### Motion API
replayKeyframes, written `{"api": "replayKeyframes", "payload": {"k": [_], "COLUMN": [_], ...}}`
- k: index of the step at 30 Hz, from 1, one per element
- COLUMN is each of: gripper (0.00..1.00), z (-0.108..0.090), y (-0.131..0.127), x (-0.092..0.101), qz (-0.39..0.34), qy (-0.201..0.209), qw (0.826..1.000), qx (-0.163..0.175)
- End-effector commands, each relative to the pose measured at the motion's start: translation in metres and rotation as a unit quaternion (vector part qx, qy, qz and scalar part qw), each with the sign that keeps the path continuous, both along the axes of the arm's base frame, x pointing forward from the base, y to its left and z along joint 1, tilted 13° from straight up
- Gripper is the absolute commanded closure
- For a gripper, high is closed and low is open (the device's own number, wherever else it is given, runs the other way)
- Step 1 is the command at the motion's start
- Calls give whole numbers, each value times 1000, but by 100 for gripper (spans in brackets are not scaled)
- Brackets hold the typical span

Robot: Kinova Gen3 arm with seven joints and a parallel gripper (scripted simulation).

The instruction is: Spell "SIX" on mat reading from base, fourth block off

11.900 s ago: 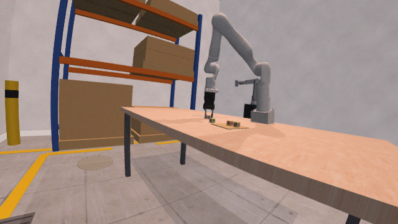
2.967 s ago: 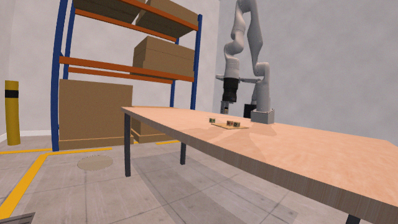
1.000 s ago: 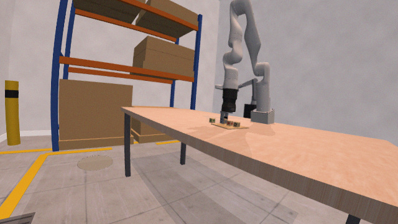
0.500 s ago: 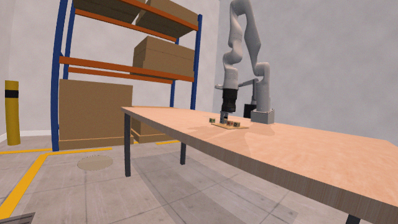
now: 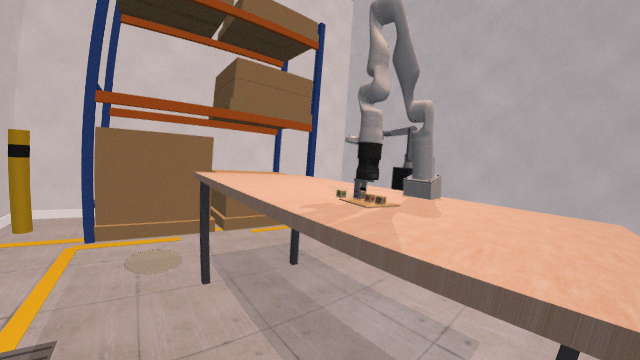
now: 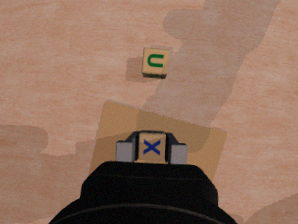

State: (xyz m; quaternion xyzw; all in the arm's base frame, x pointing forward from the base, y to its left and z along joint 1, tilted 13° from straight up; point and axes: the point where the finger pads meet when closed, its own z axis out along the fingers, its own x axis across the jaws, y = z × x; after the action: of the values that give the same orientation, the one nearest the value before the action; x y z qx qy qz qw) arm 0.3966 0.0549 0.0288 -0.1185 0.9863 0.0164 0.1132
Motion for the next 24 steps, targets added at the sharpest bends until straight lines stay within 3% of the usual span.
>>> {"api": "replayKeyframes", "payload": {"k": [1, 24], "gripper": [51, 51], "z": [1, -3], "y": [0, 0], "x": [0, 1], "qz": [0, 0], "qy": [-1, -1], "qw": [1000, 1000], "qx": [0, 0]}}
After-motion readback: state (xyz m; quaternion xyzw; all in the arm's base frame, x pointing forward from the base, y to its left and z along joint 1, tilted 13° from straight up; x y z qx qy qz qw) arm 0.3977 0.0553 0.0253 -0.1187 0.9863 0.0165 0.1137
